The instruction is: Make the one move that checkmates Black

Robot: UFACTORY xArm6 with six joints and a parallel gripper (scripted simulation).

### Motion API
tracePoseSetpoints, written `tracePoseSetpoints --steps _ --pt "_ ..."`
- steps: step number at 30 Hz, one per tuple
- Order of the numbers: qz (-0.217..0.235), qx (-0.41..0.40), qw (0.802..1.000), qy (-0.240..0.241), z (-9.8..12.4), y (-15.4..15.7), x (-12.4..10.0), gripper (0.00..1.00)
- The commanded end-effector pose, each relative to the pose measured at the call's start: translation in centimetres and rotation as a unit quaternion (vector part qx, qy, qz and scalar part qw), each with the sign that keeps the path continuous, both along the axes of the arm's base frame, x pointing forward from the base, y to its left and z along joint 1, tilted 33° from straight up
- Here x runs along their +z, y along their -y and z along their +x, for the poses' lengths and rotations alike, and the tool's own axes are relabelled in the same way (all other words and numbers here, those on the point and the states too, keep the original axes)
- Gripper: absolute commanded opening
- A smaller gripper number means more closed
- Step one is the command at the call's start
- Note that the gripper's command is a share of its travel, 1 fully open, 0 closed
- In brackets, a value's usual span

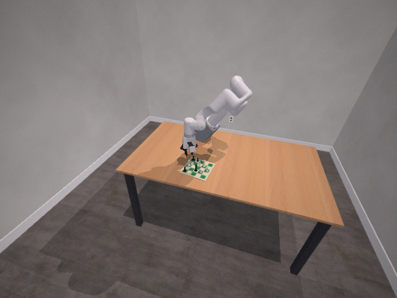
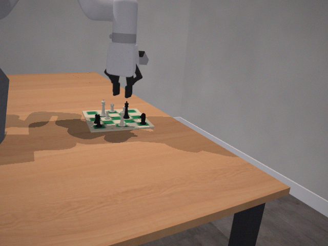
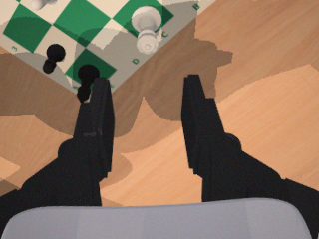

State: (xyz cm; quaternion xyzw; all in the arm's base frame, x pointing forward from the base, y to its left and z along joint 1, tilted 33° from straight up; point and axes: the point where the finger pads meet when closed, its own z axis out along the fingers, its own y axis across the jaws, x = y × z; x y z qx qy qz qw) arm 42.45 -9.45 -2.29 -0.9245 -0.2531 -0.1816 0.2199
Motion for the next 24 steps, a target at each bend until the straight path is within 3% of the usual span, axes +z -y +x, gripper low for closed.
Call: tracePoseSetpoints --steps 1,24 --pt "-0.001 -0.001 1.000 0.001 0.2 -0.1 -0.3 0.42" --pt "-0.001 -0.001 1.000 0.001 0.9 -1.7 -2.9 0.42"
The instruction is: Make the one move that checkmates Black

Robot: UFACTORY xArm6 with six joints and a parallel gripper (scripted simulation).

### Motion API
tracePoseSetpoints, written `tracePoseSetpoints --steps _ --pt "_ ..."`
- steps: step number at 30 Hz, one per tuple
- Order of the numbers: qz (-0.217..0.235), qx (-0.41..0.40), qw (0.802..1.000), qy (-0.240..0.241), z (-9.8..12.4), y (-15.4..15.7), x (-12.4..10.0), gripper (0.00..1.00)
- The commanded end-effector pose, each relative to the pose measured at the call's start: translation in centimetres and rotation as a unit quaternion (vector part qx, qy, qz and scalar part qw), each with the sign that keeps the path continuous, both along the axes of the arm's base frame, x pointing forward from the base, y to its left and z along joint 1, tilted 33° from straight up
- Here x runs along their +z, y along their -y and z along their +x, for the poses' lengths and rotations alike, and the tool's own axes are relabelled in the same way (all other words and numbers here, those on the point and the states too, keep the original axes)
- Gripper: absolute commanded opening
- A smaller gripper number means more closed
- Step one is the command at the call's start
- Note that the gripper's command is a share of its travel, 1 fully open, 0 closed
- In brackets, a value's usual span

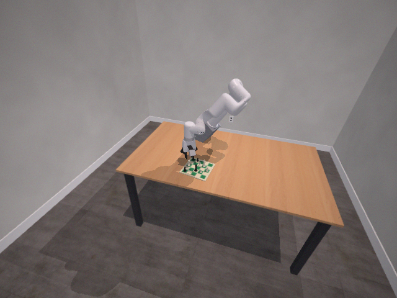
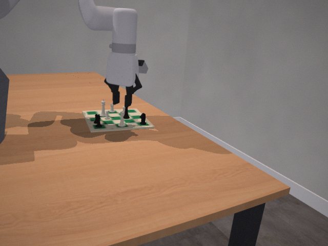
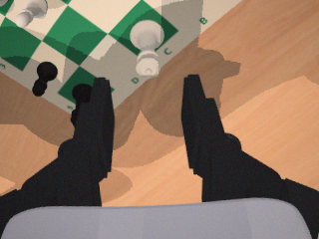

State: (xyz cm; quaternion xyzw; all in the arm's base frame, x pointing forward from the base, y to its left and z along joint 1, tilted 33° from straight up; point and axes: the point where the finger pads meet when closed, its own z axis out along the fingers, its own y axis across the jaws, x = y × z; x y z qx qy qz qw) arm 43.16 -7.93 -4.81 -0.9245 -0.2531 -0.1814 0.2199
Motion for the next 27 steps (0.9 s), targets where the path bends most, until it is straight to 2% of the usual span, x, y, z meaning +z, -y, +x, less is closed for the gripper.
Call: tracePoseSetpoints --steps 1,27 --pt "-0.001 -0.001 1.000 0.002 0.27 -0.20 -0.42 0.42" --pt "-0.001 -0.001 1.000 0.002 0.46 -0.62 -1.11 0.42"
